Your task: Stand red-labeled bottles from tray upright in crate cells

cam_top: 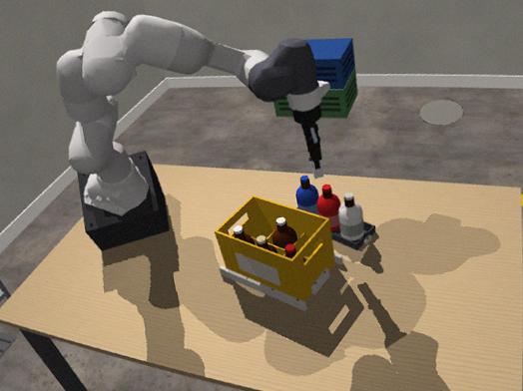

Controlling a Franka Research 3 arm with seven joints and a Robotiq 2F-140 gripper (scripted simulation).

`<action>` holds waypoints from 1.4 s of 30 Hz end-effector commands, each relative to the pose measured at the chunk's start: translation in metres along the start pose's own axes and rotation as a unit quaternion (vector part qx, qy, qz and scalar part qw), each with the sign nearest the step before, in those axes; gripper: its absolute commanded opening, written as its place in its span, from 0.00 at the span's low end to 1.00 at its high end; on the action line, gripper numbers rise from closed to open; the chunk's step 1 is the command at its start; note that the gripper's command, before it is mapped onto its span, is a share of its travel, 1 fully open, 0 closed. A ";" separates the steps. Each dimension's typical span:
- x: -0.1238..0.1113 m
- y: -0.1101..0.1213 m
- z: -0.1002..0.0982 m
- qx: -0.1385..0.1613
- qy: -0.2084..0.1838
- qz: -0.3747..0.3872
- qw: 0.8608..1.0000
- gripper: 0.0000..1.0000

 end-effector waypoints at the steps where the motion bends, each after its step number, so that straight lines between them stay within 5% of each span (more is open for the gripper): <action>1: 0.013 -0.036 0.004 -0.009 -0.012 0.065 0.998 0.00; 3: 0.014 -0.041 0.004 -0.009 -0.012 0.066 0.998 0.00; 4: 0.014 -0.041 0.004 -0.009 -0.012 0.066 0.998 0.38; 42: 0.014 -0.041 0.004 -0.009 -0.012 0.066 0.998 0.38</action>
Point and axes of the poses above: the point where the finger pads meet when closed, its own z axis out along the fingers, its own y axis across the jaws, x = y × z, the point moved 9 cm from there along -z, back along the fingers, and after that the axes turned 15 degrees about z, right-handed, at the moved point
